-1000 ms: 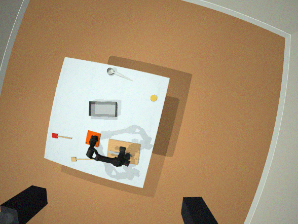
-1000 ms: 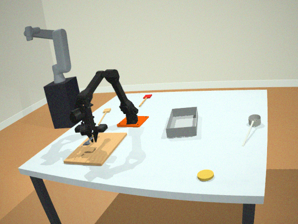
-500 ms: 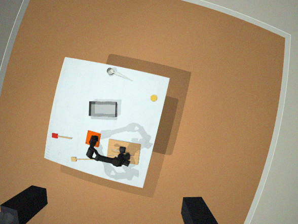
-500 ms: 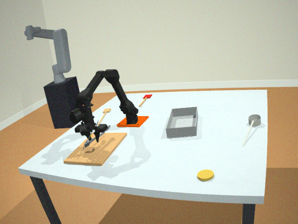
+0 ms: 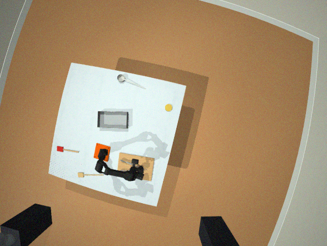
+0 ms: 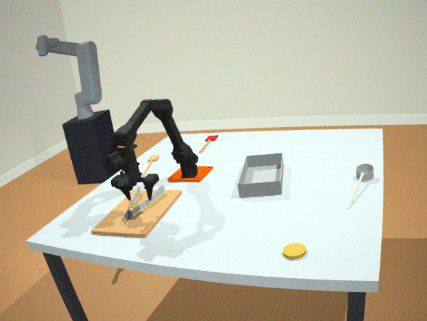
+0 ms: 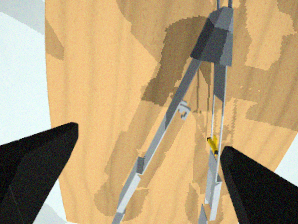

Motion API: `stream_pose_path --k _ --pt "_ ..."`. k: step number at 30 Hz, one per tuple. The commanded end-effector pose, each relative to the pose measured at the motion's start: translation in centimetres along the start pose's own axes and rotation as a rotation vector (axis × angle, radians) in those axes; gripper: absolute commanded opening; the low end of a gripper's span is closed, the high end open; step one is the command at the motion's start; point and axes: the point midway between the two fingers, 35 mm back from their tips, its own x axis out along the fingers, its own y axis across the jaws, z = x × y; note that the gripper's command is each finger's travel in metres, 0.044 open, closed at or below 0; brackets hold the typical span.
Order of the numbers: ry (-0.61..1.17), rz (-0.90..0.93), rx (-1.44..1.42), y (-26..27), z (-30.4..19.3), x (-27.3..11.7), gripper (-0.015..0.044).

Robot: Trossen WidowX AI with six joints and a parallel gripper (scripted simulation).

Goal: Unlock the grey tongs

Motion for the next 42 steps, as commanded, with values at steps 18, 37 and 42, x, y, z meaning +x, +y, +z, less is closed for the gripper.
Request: stream_pose_path --k 18,37,42 --pt "-0.09 0.015 -0.01 12.3 -1.4 -13.2 0.044" --pt "-0.094 0.015 -0.009 12.3 -1.4 -13.4 0.044" --pt "-0.094 0.015 -0.009 12.3 -1.4 -13.4 0.044"
